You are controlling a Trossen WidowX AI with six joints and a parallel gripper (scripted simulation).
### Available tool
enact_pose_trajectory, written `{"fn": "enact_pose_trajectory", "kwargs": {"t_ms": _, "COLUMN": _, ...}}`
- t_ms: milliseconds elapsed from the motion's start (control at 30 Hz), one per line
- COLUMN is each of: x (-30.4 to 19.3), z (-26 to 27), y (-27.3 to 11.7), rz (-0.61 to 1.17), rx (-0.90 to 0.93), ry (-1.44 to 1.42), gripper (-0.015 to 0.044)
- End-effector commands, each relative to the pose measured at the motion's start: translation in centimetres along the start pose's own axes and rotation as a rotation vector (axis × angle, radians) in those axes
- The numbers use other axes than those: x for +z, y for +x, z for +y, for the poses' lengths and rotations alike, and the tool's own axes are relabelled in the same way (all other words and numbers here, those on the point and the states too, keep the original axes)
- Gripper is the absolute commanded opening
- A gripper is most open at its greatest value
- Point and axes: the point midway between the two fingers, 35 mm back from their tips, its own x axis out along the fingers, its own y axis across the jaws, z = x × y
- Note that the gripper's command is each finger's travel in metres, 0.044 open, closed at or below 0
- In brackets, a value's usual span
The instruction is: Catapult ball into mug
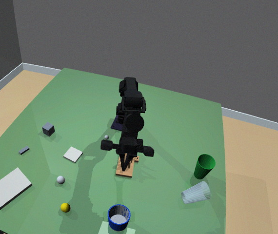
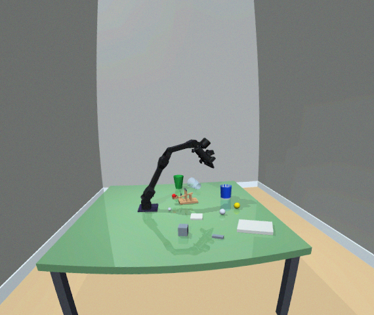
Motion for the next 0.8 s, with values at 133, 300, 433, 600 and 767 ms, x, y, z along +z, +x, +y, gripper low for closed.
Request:
{"fn": "enact_pose_trajectory", "kwargs": {"t_ms": 133, "x": -3.6, "z": 3.6, "y": -0.3, "rz": 0.113, "rx": -0.001, "ry": -0.206, "gripper": 0.0000}}
{"fn": "enact_pose_trajectory", "kwargs": {"t_ms": 300, "x": -5.9, "z": 5.5, "y": -0.5, "rz": 0.182, "rx": 0.000, "ry": -0.339, "gripper": 0.0000}}
{"fn": "enact_pose_trajectory", "kwargs": {"t_ms": 433, "x": -7.8, "z": 6.9, "y": -0.8, "rz": 0.234, "rx": 0.002, "ry": -0.449, "gripper": 0.0000}}
{"fn": "enact_pose_trajectory", "kwargs": {"t_ms": 600, "x": -10.1, "z": 8.4, "y": -1.2, "rz": 0.298, "rx": 0.005, "ry": -0.591, "gripper": 0.0000}}
{"fn": "enact_pose_trajectory", "kwargs": {"t_ms": 767, "x": -12.5, "z": 9.7, "y": -1.7, "rz": 0.360, "rx": 0.009, "ry": -0.737, "gripper": 0.0000}}
